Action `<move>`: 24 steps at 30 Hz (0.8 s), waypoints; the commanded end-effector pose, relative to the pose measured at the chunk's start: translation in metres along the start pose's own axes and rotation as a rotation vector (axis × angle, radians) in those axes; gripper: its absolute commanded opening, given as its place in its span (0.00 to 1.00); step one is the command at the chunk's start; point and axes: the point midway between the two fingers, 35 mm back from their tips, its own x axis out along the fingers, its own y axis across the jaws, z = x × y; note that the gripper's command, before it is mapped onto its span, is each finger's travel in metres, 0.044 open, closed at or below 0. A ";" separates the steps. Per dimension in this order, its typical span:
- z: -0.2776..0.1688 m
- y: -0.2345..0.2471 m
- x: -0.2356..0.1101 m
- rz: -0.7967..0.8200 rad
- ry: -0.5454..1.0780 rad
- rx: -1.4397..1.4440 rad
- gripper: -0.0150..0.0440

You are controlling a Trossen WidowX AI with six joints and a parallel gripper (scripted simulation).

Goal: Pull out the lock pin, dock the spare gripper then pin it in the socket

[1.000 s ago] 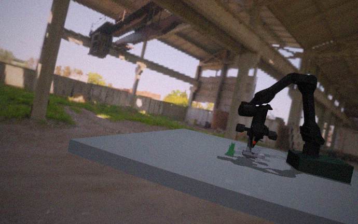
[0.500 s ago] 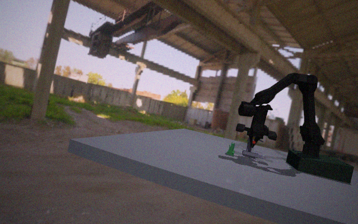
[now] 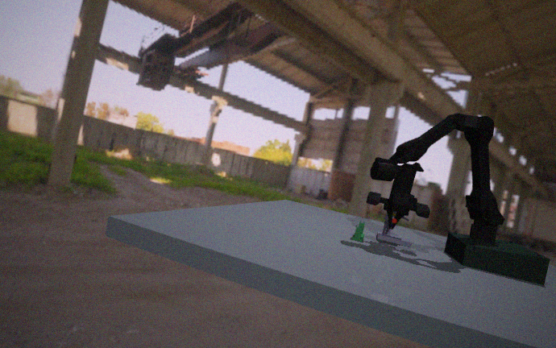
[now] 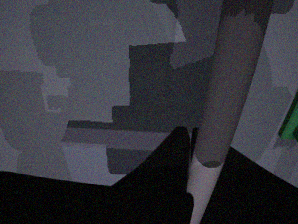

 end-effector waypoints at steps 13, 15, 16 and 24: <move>-0.010 0.001 0.003 -0.004 0.006 -0.006 0.25; -0.011 0.001 0.003 -0.005 0.006 -0.006 0.25; -0.011 0.001 0.004 -0.005 0.006 -0.006 0.25; -0.015 0.002 0.005 -0.007 0.006 -0.005 0.25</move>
